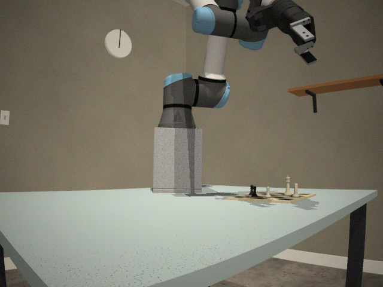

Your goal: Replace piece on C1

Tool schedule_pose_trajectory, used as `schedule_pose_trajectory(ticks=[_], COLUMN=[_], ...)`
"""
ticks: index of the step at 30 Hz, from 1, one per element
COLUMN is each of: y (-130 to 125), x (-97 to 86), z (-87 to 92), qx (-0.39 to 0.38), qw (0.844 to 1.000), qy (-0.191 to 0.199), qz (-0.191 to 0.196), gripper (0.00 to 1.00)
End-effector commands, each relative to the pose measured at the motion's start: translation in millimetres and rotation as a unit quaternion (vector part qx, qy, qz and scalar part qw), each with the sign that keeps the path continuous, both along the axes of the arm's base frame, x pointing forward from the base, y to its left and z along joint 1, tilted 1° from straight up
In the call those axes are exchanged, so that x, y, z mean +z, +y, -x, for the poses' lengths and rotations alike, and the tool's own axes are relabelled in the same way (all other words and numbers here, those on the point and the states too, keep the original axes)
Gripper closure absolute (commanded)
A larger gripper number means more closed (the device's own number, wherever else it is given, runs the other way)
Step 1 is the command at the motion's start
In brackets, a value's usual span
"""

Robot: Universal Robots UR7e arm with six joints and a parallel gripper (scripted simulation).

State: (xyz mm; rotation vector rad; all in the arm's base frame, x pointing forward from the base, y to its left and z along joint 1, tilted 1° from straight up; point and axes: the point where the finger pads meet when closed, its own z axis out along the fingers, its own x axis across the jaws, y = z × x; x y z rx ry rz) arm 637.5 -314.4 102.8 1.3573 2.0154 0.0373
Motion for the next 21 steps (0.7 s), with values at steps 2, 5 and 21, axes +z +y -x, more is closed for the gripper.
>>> schedule_pose_trajectory(ticks=[2, 5, 21], y=[54, 65, 182], x=[13.8, 16.3, 44.1], z=[15.2, 19.6, 89.3], qx=[-0.021, -0.026, -0.085], qw=[0.997, 0.996, 0.973], qy=[0.034, 0.041, 0.128], qz=[-0.062, -0.074, -0.171], gripper=[0.0, 0.0, 0.0])
